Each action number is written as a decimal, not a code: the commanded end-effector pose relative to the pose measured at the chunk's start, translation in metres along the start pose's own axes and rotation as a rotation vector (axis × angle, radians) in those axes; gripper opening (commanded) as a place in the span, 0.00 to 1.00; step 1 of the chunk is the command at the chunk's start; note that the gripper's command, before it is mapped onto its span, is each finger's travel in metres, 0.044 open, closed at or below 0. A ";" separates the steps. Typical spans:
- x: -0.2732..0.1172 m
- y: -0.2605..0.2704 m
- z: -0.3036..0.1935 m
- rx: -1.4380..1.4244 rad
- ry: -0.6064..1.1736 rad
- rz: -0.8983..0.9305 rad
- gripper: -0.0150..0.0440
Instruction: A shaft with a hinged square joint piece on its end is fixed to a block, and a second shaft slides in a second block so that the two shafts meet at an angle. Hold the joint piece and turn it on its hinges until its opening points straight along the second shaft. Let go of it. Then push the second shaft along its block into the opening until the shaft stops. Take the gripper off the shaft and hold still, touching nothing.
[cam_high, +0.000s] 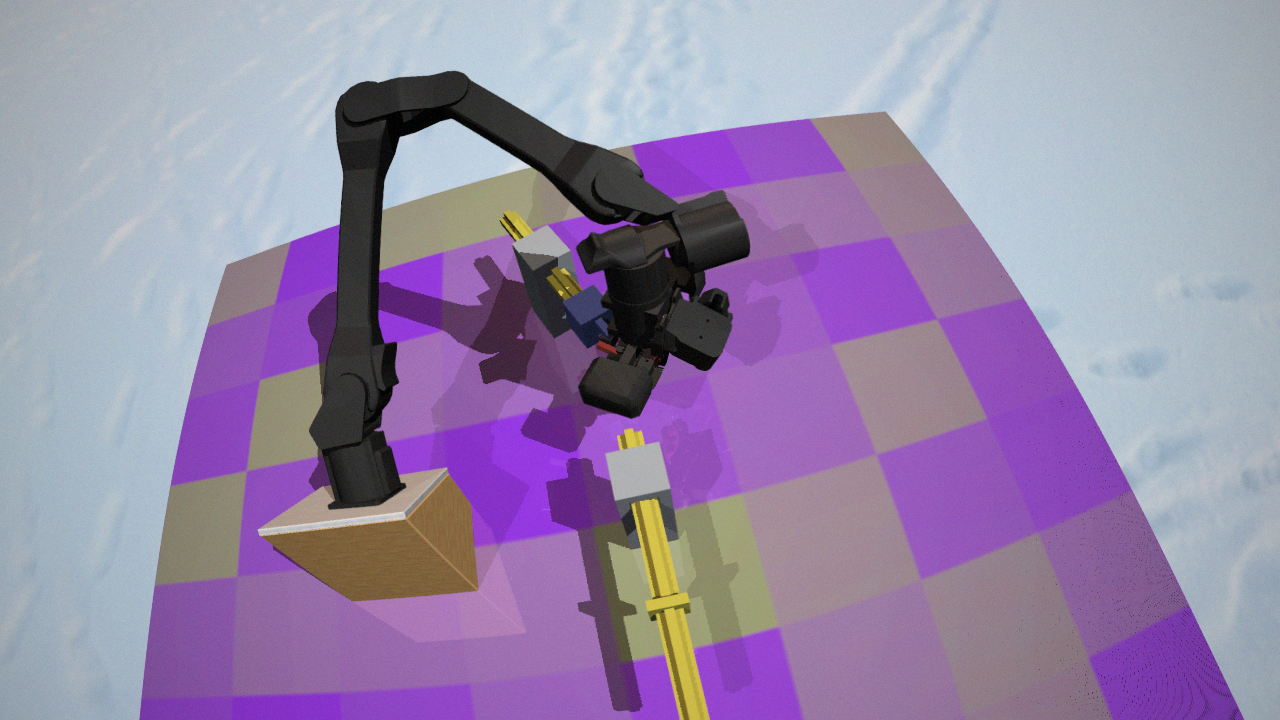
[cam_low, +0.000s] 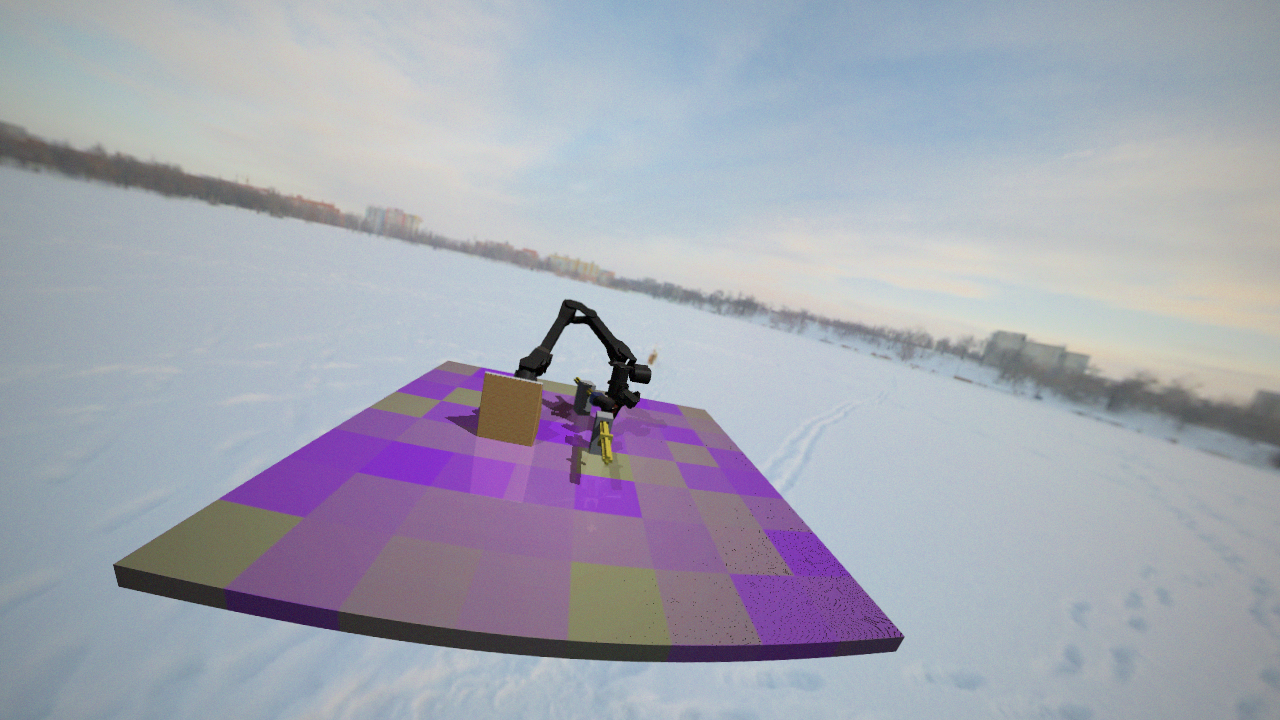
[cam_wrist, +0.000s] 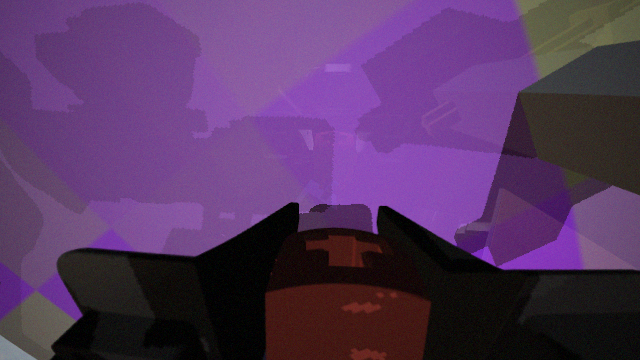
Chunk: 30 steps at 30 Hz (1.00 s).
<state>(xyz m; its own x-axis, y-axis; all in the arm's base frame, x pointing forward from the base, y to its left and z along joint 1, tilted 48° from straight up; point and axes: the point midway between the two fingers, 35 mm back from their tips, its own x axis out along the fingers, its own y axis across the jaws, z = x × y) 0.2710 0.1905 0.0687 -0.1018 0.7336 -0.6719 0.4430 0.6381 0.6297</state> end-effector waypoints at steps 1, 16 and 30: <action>0.000 0.000 0.000 0.004 -0.001 0.000 0.56; 0.000 0.000 0.000 0.004 -0.001 0.000 0.56; 0.000 0.000 0.000 0.000 0.000 0.000 0.46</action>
<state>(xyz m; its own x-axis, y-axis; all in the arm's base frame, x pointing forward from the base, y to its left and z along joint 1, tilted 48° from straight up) 0.2710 0.1905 0.0687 -0.1018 0.7336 -0.6719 0.4430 0.6382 0.6297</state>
